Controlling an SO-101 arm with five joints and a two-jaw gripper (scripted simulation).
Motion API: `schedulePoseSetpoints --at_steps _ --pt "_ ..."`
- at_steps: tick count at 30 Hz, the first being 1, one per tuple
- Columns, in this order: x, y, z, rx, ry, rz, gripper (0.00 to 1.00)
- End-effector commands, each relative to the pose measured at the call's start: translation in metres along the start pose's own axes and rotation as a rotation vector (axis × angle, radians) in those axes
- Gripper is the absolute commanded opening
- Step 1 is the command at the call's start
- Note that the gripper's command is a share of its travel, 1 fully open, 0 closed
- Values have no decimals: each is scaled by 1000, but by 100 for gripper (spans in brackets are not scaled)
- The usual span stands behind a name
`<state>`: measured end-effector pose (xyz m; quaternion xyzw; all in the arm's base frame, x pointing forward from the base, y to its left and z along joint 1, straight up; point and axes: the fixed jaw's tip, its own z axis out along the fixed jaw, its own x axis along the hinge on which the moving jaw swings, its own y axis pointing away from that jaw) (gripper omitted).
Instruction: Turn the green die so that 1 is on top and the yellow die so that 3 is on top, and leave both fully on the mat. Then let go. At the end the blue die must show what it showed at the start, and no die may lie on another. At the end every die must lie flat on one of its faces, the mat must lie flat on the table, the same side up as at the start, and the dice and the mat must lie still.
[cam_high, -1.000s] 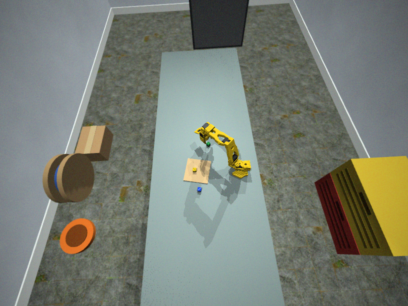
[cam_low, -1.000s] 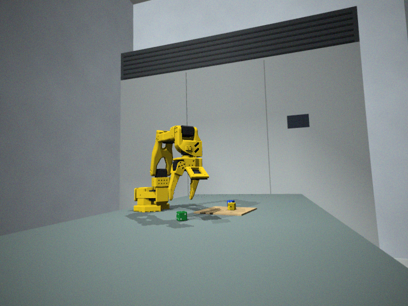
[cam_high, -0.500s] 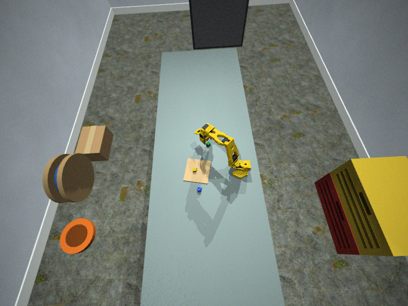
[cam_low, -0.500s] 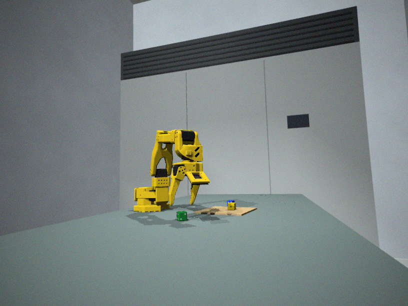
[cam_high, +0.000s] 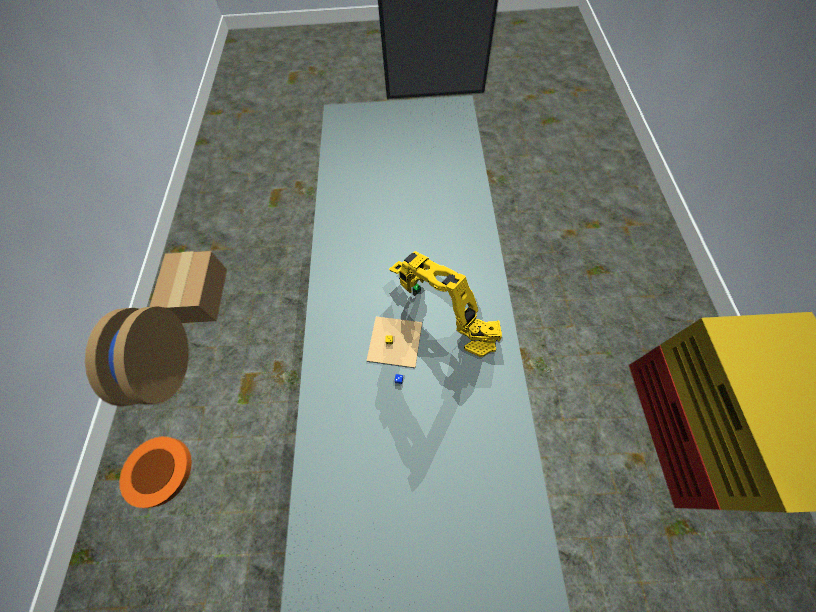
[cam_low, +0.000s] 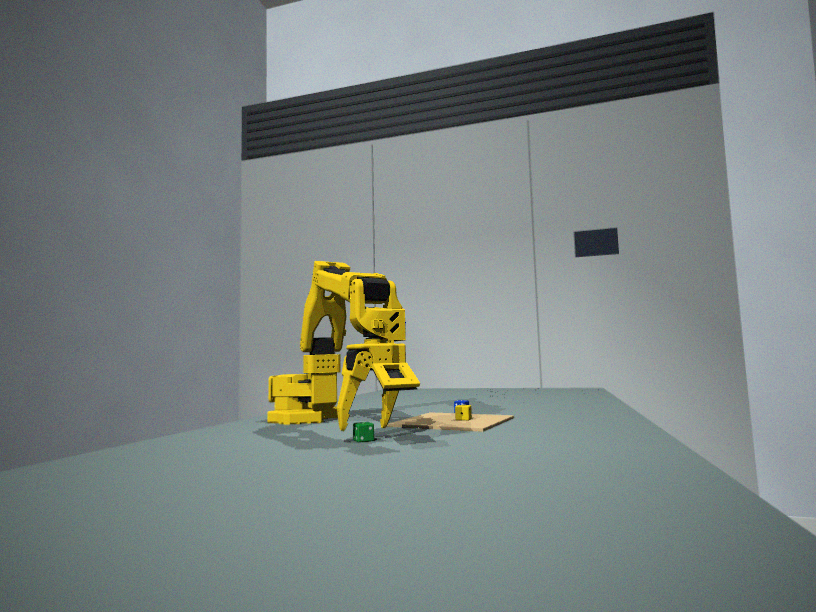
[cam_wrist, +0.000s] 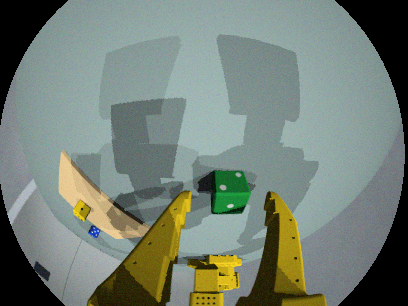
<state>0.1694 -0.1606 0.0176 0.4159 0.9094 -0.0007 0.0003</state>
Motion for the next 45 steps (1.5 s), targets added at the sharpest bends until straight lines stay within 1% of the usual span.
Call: schedulePoseSetpoints --at_steps 1,7,21,29,45 --pt "-5 3 -2 -4 -39 -2 28" --pt "-4 3 0 -4 -39 -2 28" --pt "-4 2 1 -4 -39 -2 27" --pt "-4 1 1 -4 -39 -2 24" --pt "-5 -6 1 -3 -39 -2 13"
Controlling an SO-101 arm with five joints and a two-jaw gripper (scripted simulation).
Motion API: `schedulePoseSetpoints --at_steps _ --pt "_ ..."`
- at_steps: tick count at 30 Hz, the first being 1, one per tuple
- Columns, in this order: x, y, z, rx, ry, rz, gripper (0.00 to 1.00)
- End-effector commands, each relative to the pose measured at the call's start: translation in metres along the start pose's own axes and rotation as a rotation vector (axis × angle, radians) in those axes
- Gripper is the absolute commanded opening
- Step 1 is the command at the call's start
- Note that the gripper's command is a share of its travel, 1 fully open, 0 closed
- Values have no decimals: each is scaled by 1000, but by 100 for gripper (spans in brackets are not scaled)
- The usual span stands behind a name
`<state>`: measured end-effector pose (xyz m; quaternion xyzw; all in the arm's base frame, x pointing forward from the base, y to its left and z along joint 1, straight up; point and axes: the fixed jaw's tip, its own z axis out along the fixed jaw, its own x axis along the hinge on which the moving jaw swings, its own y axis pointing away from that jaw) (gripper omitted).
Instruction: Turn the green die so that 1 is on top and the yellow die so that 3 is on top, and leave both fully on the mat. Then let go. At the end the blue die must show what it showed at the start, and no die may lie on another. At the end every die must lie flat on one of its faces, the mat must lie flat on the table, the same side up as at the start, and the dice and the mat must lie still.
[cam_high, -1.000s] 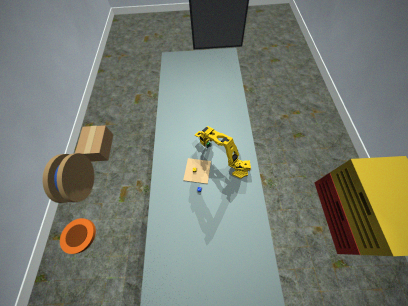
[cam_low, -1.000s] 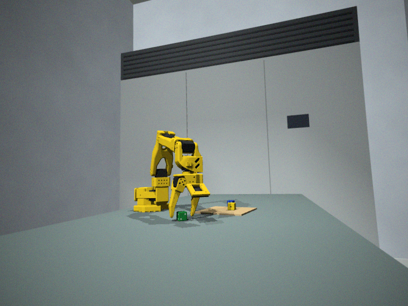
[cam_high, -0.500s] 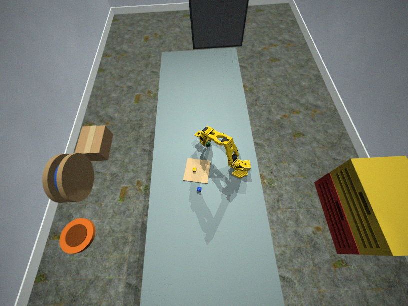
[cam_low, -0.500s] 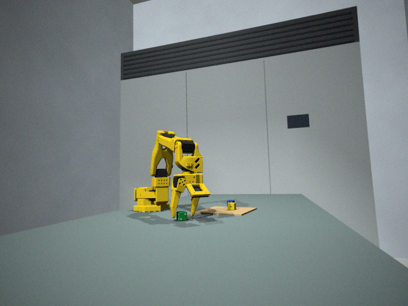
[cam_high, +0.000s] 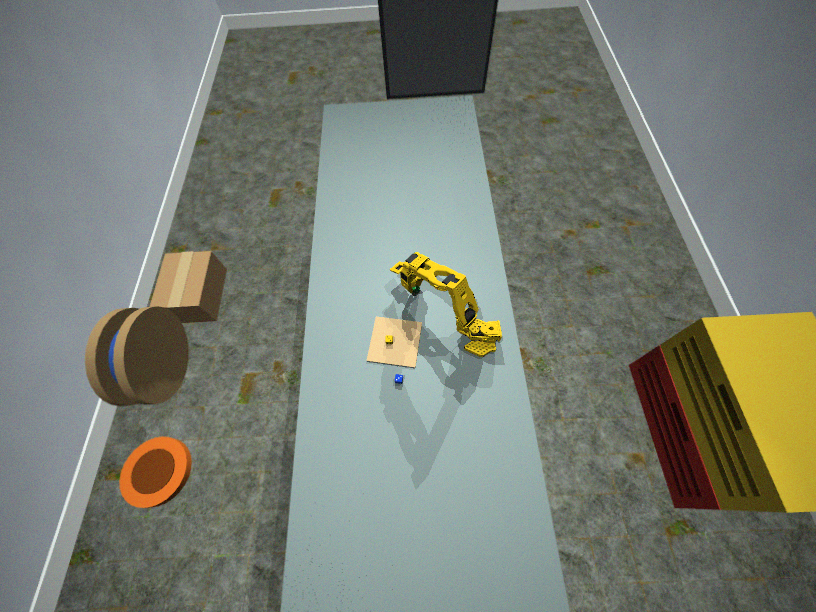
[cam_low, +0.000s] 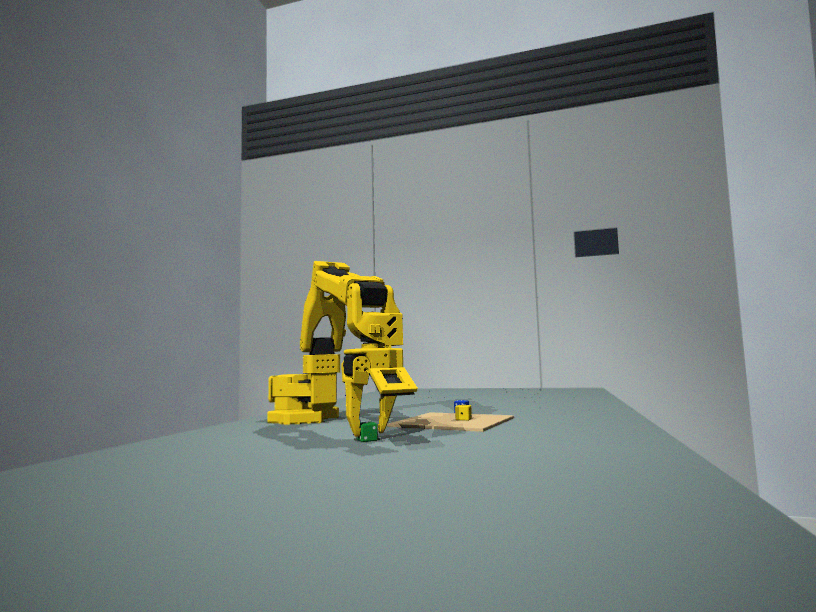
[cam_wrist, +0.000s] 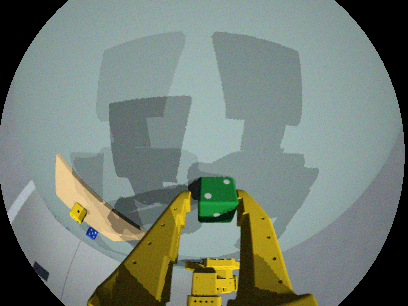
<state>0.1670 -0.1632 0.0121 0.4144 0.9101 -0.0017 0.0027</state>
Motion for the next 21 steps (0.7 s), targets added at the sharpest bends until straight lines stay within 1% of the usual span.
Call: schedulePoseSetpoints --at_steps 1,9,21 --pt "-4 -3 -5 -2 -34 1 13" --pt "-4 -5 -5 -2 -34 1 10" --pt "-4 -5 -5 -2 -34 1 9"
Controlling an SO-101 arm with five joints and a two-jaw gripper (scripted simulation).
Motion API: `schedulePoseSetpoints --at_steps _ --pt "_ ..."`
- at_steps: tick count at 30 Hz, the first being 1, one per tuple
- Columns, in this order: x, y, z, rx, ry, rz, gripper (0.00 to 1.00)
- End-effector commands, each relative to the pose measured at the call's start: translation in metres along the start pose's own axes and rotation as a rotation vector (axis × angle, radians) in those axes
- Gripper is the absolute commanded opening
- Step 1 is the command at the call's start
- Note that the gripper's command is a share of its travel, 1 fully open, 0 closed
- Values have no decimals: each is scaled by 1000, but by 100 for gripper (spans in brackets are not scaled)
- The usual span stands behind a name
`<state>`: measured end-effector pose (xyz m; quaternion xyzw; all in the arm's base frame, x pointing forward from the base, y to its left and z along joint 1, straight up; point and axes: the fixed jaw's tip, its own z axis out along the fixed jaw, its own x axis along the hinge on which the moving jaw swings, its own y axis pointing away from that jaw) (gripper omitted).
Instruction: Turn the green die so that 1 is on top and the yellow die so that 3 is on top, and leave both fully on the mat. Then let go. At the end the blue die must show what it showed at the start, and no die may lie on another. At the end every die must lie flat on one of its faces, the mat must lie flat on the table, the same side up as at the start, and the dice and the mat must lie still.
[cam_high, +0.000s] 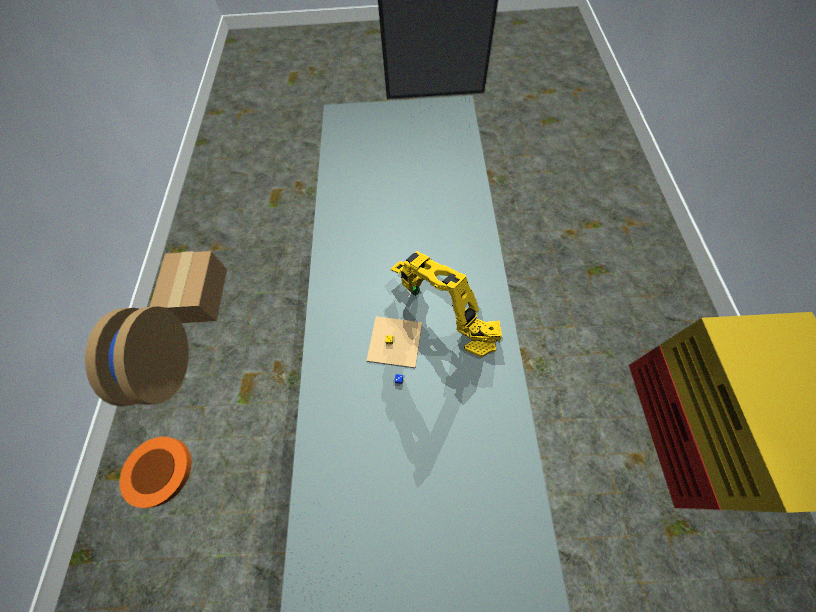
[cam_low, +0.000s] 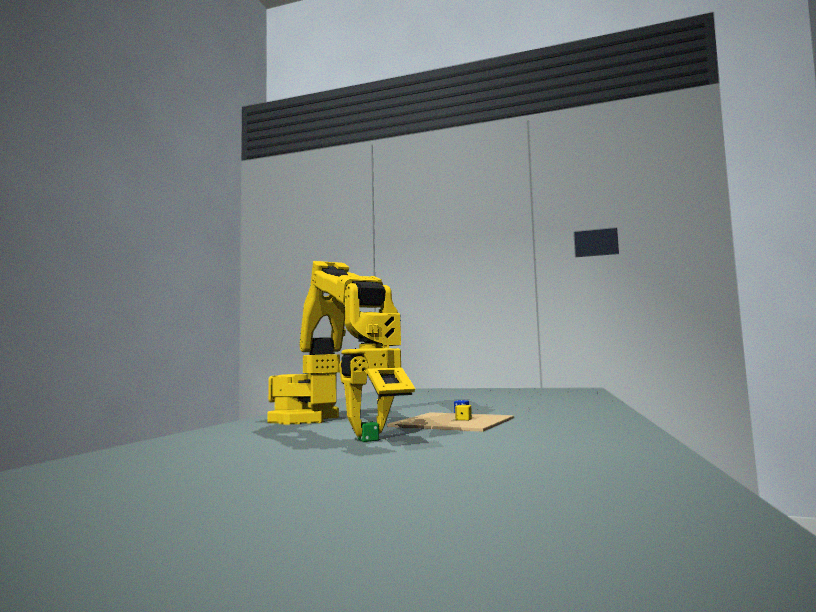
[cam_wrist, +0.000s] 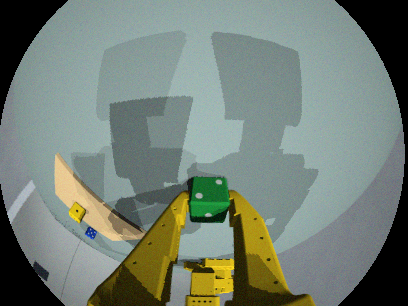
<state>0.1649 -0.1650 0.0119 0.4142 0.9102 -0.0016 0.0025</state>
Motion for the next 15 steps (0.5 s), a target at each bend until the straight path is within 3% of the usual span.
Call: schedulePoseSetpoints --at_steps 1,15 --pt "-4 -2 -5 -2 -34 2 8" --pt "-4 -2 -5 -2 -34 2 0"
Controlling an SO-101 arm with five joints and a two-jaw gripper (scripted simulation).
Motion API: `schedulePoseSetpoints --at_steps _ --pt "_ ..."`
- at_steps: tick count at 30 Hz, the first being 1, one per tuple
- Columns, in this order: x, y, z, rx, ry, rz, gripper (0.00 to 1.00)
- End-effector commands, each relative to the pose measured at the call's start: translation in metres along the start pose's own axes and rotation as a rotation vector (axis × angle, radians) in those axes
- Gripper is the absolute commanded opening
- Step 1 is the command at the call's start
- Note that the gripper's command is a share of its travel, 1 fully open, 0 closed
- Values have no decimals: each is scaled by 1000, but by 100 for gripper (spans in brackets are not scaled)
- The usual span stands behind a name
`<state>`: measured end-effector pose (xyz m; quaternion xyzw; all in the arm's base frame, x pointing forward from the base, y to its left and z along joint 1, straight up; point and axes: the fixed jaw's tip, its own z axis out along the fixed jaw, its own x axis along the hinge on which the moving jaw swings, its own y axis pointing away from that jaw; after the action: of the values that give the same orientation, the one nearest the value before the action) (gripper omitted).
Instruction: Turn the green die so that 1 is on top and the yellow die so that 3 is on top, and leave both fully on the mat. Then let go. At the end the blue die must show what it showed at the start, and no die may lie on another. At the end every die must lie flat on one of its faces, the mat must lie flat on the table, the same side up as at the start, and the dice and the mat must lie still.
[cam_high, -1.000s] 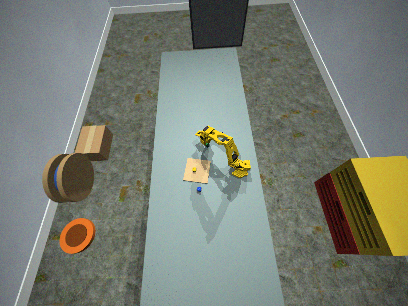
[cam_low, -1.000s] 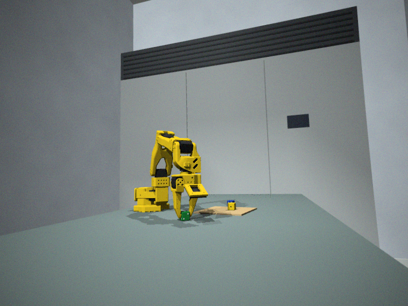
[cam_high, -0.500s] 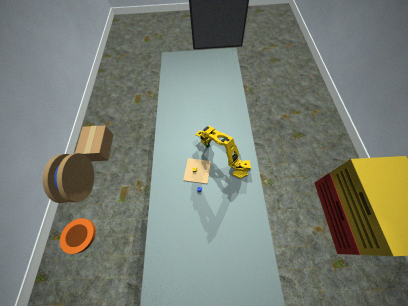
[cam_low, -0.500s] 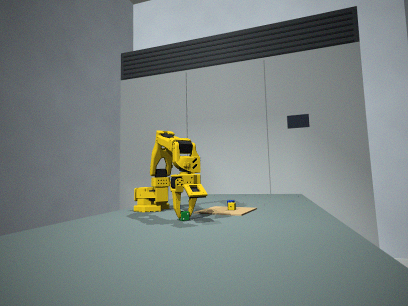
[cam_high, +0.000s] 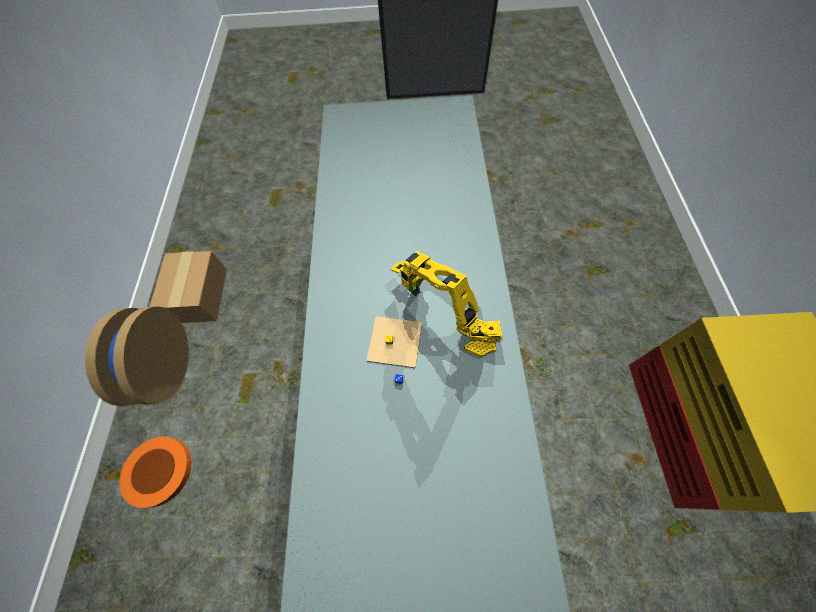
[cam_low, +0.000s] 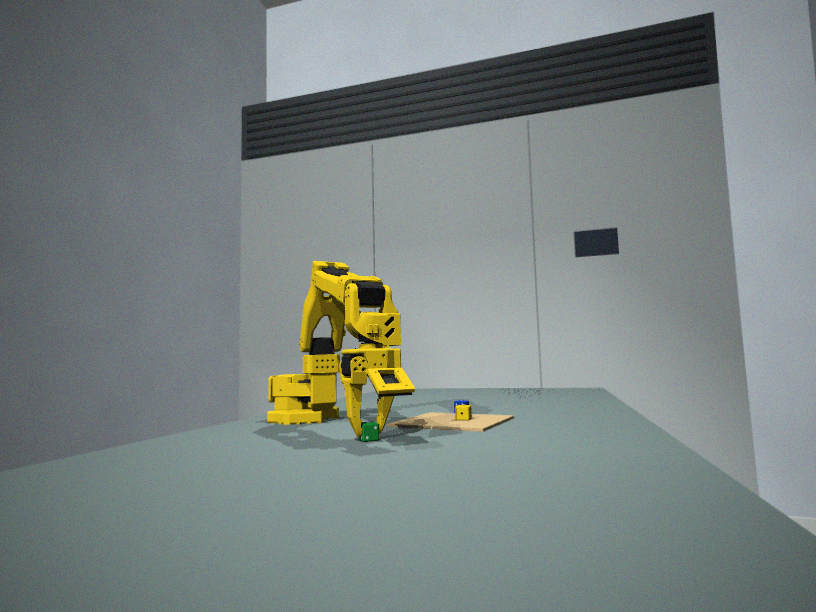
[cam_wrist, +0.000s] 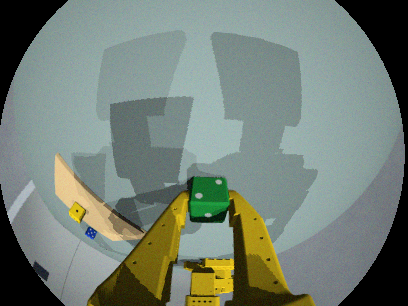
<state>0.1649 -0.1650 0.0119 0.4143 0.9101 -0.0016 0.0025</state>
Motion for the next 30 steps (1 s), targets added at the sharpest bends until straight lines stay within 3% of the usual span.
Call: schedulePoseSetpoints --at_steps 1,7,24,30 --pt "-4 -2 -5 -2 -34 2 0" --pt "-5 -2 -11 -2 -34 2 0" --pt "-3 2 -51 -3 -34 2 0" --pt "-2 3 -55 -3 -34 2 0"
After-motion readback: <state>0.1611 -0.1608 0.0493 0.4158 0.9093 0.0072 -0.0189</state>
